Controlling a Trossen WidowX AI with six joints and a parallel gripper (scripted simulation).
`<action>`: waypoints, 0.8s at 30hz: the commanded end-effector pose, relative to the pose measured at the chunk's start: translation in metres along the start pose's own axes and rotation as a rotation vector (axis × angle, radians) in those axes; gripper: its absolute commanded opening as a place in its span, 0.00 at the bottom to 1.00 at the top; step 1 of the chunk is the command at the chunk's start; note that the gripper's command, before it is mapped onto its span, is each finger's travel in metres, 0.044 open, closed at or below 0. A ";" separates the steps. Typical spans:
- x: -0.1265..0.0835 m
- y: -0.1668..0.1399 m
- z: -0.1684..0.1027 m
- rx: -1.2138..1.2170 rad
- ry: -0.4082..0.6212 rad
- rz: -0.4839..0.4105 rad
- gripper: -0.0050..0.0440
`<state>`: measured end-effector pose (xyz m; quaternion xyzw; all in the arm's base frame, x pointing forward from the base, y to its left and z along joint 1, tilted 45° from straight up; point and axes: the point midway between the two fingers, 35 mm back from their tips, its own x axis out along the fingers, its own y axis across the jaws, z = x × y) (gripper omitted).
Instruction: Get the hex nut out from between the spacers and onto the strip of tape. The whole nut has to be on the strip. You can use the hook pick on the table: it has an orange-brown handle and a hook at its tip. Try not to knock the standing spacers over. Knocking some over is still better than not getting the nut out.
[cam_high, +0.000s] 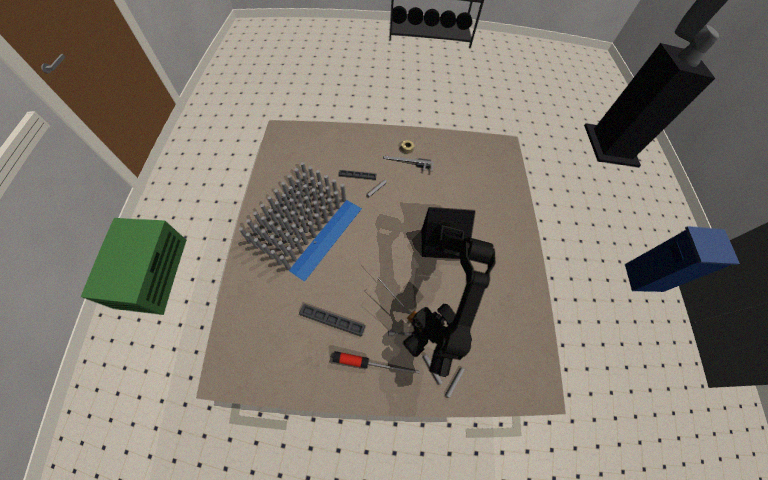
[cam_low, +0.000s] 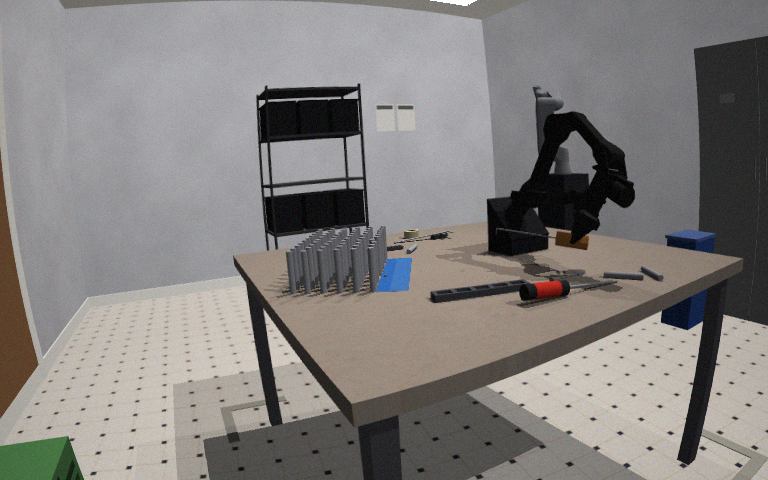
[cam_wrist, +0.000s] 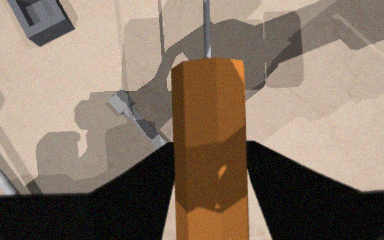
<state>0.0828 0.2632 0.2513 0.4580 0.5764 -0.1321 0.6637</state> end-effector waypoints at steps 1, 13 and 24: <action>-0.017 0.002 -0.006 0.020 0.004 0.046 0.00; -0.048 -0.011 -0.032 0.055 0.018 0.126 0.00; -0.074 -0.022 -0.049 0.087 0.054 0.193 0.00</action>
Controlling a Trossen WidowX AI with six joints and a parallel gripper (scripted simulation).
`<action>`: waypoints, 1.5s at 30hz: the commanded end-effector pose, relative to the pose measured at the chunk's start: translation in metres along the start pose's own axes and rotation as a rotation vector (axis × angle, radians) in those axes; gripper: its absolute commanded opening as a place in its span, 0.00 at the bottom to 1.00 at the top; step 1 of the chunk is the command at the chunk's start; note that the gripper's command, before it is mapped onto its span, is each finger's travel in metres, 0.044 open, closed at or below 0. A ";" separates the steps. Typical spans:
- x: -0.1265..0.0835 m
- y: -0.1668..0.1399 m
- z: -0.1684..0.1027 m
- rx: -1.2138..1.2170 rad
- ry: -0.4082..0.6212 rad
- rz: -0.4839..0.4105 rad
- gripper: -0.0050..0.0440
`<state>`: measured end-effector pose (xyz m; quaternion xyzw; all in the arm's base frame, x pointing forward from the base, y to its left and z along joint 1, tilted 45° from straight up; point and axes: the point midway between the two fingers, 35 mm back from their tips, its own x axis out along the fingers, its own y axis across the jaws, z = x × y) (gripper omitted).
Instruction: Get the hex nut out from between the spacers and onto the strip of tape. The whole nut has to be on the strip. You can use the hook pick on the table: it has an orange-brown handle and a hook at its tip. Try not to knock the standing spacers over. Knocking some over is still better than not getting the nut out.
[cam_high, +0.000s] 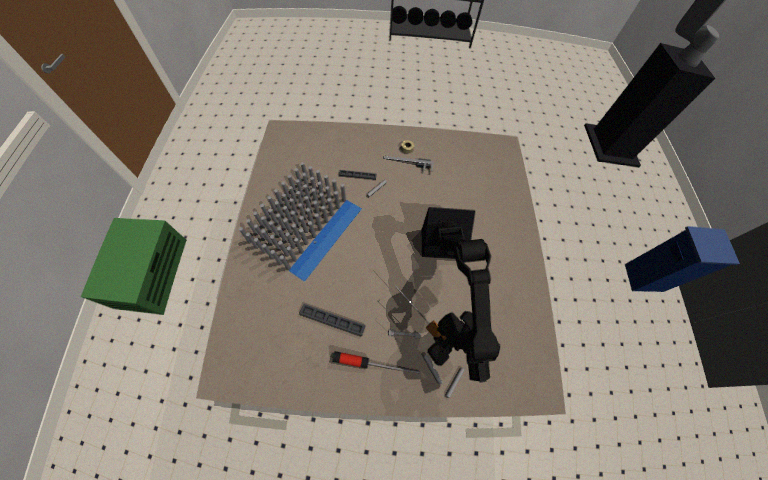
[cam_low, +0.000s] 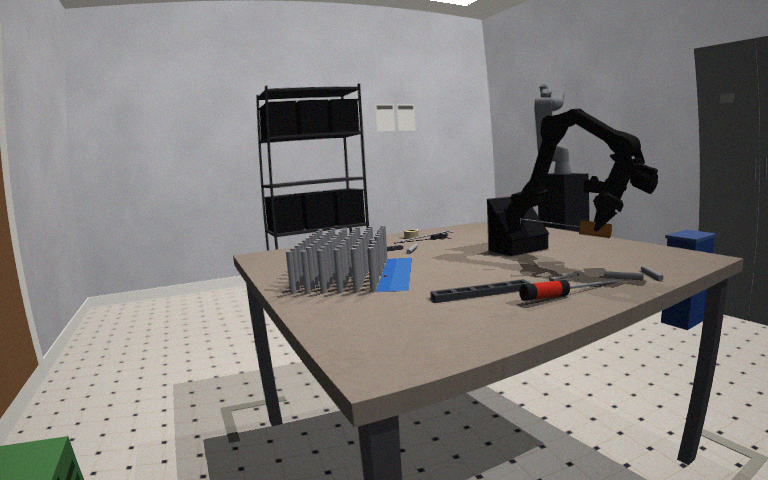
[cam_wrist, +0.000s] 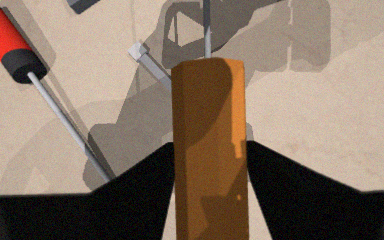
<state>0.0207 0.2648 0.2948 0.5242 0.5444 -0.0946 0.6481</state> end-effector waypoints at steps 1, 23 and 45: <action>-0.020 0.002 -0.006 0.025 0.032 0.048 0.00; -0.066 -0.013 -0.026 0.092 0.141 0.152 0.00; -0.046 -0.016 -0.042 0.099 0.145 0.148 0.00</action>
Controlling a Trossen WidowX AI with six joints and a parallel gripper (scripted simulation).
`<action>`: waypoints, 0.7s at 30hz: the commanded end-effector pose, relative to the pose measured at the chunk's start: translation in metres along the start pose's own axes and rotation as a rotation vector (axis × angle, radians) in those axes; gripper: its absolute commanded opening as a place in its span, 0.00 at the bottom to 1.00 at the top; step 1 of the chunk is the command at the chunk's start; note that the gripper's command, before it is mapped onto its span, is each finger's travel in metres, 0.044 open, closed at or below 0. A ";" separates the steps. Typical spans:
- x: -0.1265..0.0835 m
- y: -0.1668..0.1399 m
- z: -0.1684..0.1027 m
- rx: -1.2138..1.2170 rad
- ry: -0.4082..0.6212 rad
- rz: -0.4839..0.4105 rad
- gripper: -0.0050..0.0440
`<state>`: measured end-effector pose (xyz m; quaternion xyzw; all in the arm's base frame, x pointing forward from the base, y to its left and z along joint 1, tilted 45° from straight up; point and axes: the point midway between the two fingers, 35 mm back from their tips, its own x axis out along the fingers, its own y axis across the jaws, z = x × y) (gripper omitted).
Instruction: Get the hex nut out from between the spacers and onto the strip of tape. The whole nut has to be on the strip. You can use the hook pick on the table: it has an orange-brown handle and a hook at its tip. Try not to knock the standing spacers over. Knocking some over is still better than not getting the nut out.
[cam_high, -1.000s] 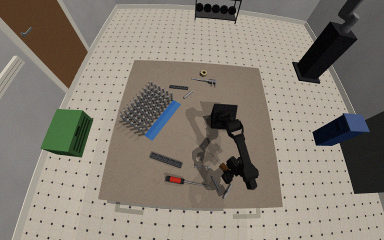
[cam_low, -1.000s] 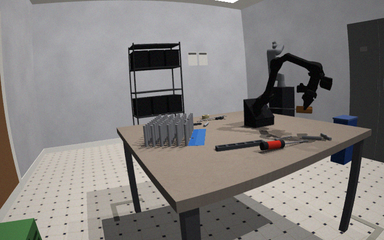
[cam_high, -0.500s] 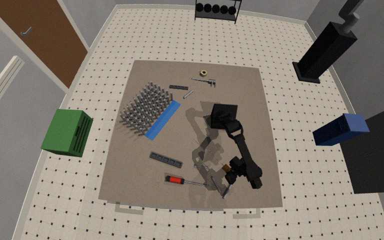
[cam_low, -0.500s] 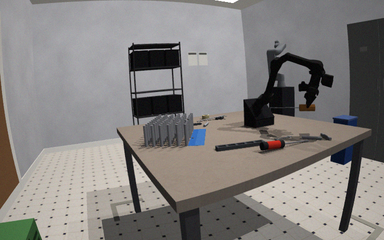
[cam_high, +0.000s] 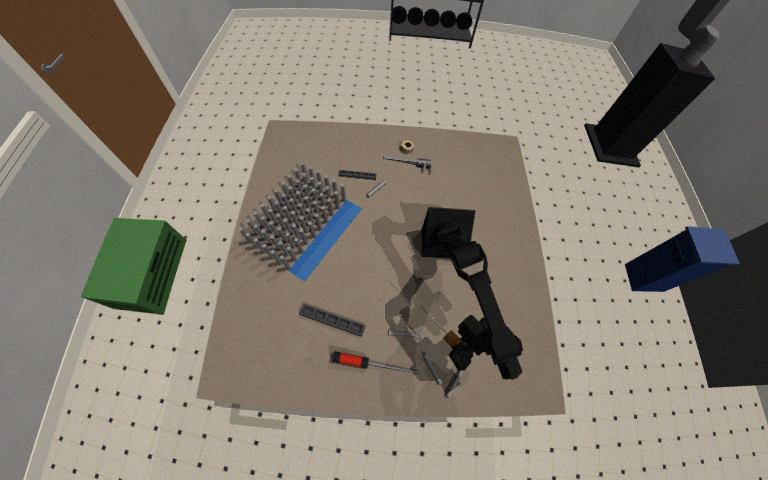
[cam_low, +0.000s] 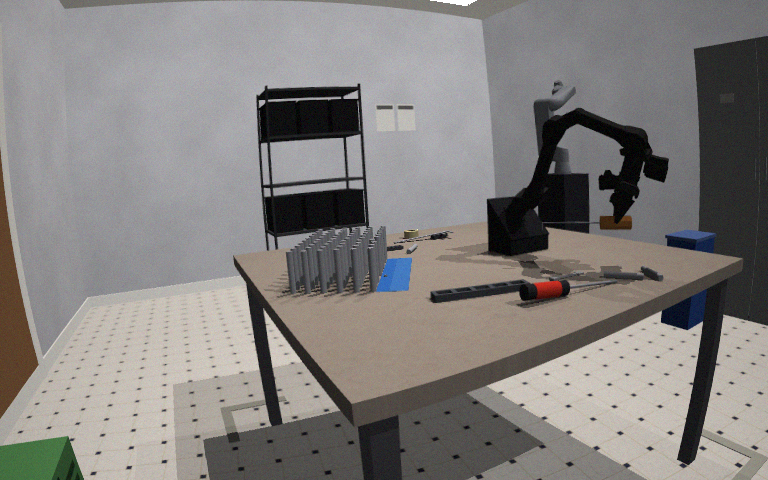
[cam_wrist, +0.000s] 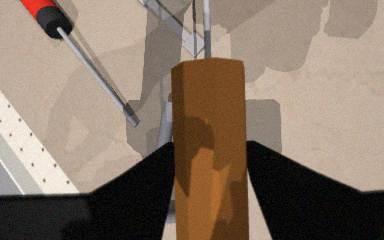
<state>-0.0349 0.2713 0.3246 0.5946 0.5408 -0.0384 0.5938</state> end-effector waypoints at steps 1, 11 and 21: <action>-0.001 0.003 0.000 0.012 0.017 0.005 0.00; 0.014 -0.002 -0.008 0.010 0.014 0.003 0.00; 0.026 -0.006 -0.013 0.008 0.013 0.002 0.00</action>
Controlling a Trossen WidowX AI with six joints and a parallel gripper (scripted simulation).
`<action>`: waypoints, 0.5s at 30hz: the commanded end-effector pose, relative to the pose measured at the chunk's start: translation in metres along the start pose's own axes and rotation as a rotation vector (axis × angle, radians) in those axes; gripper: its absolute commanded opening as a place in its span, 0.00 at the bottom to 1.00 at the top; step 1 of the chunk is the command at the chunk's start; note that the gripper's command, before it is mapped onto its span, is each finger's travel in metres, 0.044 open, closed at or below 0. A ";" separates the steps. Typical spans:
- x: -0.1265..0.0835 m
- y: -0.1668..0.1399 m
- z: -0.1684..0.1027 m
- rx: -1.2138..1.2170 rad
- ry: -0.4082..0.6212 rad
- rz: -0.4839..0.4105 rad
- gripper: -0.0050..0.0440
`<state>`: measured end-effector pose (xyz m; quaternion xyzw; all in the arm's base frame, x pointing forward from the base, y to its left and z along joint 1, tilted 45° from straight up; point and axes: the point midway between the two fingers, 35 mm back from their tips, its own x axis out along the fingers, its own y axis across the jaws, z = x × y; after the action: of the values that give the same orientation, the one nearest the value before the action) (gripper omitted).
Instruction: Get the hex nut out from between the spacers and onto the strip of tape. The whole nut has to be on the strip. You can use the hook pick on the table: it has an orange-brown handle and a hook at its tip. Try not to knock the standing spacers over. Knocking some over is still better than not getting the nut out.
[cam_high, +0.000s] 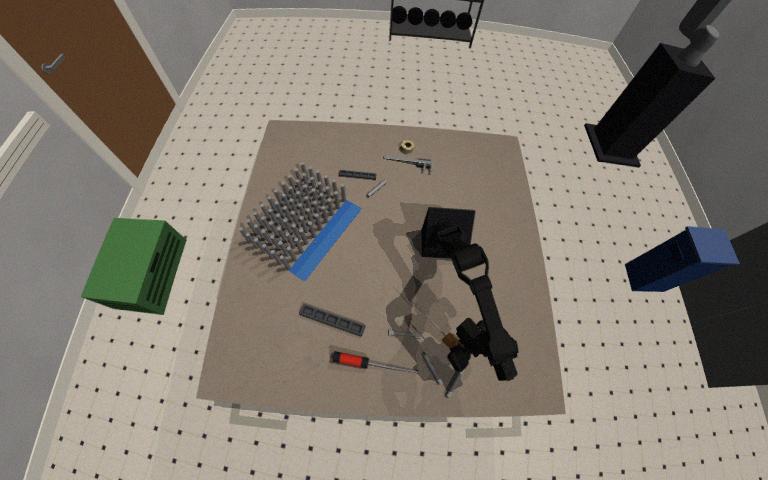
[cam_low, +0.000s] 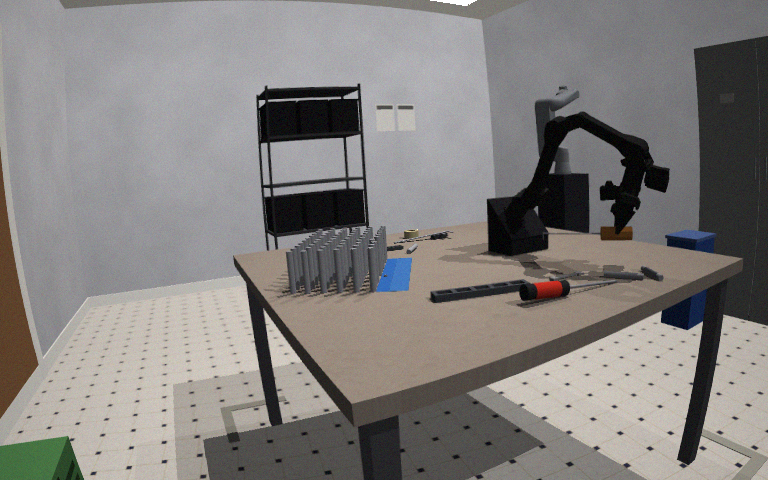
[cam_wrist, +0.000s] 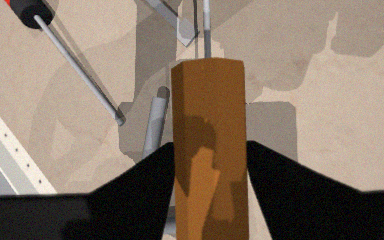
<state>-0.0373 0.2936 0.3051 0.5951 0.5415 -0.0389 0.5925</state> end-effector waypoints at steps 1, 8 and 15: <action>0.002 0.001 -0.001 0.006 0.011 0.003 0.00; 0.012 -0.002 -0.006 0.004 0.009 0.003 0.00; 0.020 -0.005 -0.008 0.003 0.008 0.003 0.00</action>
<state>-0.0380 0.3095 0.2890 0.5940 0.5413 -0.0394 0.5938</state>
